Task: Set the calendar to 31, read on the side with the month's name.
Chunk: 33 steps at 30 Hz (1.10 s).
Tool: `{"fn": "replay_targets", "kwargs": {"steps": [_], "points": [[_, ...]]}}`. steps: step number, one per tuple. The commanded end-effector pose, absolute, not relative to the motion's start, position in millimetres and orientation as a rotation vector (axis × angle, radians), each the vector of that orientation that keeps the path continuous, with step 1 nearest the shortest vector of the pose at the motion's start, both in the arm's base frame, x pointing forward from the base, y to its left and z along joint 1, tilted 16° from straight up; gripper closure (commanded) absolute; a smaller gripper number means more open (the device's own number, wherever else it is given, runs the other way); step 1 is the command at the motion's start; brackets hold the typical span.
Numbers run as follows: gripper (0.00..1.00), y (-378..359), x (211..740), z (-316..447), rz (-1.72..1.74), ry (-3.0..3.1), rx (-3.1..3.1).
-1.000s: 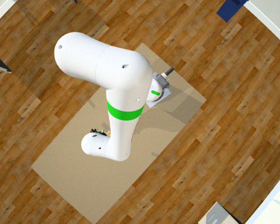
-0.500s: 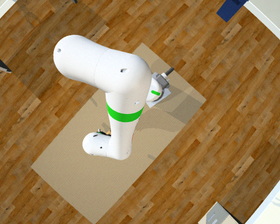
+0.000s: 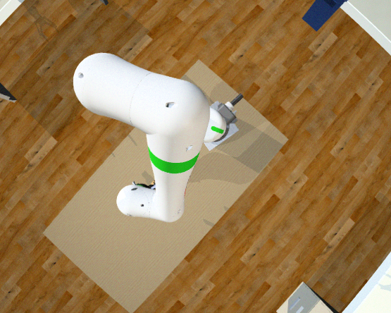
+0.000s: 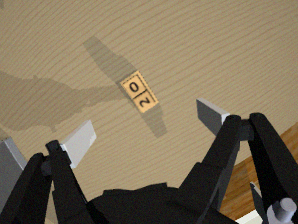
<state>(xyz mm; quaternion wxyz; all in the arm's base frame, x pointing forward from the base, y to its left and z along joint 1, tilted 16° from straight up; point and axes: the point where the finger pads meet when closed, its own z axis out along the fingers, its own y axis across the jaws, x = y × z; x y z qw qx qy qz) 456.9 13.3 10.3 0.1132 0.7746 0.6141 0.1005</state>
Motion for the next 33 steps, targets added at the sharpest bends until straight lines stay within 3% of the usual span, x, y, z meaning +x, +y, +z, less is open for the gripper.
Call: {"fn": "replay_targets", "kwargs": {"steps": [1, 12, 13, 33], "points": [[0.0, 13.2, 457.8, 7.6, 0.274, 1.978, 2.136], [0.0, 13.3, 458.9, 3.1, 0.235, 2.196, 1.887], [0.71, 13.3, 458.9, 3.1, 0.235, 2.196, 1.887], [0.71, 13.3, 458.9, 3.1, 0.235, 2.196, 1.887]]}}
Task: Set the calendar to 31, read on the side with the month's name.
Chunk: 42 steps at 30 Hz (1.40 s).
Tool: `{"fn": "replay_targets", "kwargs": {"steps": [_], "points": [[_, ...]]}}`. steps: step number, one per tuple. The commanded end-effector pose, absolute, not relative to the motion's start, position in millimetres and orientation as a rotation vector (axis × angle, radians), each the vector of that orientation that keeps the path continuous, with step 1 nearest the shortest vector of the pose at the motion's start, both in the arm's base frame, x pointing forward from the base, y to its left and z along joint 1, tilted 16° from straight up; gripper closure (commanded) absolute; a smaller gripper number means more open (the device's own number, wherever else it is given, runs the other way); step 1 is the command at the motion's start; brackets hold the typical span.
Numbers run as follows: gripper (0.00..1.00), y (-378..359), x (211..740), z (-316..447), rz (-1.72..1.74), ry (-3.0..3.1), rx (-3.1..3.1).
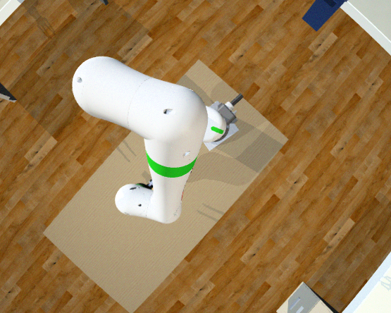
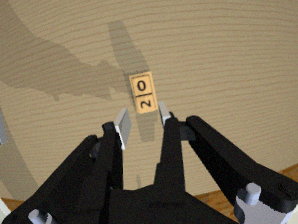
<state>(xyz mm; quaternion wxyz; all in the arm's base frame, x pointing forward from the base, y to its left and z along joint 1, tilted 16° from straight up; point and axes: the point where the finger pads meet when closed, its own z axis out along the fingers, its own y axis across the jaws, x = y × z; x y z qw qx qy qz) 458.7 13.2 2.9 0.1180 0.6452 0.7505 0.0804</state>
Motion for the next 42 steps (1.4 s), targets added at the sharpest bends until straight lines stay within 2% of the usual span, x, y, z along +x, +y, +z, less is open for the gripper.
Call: {"fn": "replay_targets", "kwargs": {"steps": [1, 42], "points": [[0.71, 13, 459, 3, 0.235, 2.196, 1.887], [0.71, 12, 464, -14, 0.235, 2.196, 1.887]]}}
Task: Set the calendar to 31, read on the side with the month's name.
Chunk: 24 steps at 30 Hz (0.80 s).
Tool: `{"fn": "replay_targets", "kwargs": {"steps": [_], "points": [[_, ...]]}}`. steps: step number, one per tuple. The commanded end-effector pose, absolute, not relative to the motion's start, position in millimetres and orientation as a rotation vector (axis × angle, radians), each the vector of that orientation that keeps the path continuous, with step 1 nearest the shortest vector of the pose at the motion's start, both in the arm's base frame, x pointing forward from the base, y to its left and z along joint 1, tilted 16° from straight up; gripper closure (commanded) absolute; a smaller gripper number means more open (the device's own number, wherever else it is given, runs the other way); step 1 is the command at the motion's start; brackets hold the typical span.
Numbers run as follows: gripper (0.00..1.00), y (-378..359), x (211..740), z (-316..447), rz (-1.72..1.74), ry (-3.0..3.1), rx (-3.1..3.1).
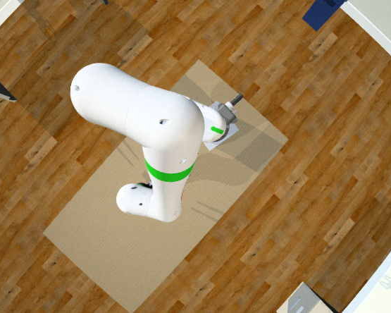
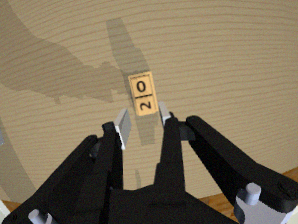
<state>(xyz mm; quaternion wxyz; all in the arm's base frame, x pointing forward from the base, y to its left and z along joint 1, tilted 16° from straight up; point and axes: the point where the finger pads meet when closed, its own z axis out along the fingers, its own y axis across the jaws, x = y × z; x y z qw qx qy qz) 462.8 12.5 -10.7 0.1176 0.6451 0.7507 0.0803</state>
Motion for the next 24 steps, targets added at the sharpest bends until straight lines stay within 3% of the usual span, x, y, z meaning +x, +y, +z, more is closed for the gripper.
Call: {"fn": "replay_targets", "kwargs": {"steps": [1, 24], "points": [[0.71, 12, 465, -16, 0.235, 2.196, 1.887], [0.71, 11, 473, -43, 0.235, 2.196, 1.887]]}}
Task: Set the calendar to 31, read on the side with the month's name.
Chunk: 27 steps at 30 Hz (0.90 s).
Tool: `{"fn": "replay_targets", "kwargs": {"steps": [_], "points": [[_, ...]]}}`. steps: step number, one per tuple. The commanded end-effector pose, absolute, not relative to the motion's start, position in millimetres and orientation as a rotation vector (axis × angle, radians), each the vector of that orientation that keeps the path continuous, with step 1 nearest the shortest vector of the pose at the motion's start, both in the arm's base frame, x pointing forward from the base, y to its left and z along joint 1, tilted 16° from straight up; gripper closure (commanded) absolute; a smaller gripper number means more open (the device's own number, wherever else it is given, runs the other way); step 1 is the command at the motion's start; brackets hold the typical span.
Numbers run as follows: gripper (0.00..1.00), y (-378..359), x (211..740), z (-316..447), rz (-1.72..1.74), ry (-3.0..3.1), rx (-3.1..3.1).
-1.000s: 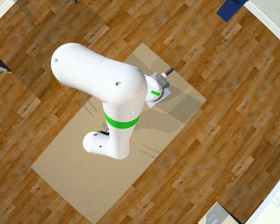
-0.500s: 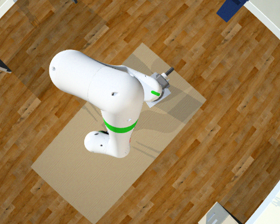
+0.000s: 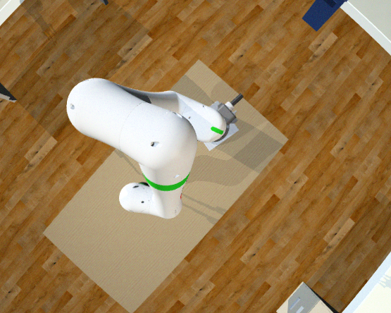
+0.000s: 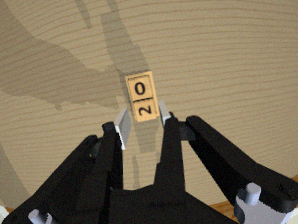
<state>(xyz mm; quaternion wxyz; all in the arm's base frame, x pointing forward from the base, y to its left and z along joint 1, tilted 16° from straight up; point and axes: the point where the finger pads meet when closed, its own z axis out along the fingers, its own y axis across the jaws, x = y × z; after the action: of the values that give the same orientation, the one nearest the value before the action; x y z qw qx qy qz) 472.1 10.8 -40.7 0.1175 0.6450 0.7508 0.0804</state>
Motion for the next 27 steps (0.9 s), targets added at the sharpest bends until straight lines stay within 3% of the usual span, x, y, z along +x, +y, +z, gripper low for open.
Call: {"fn": "replay_targets", "kwargs": {"steps": [1, 27], "points": [[0.71, 10.7, 473.0, -43.0, 0.235, 2.196, 1.887], [0.71, 10.5, 474.0, -46.4, 0.235, 2.196, 1.887]]}}
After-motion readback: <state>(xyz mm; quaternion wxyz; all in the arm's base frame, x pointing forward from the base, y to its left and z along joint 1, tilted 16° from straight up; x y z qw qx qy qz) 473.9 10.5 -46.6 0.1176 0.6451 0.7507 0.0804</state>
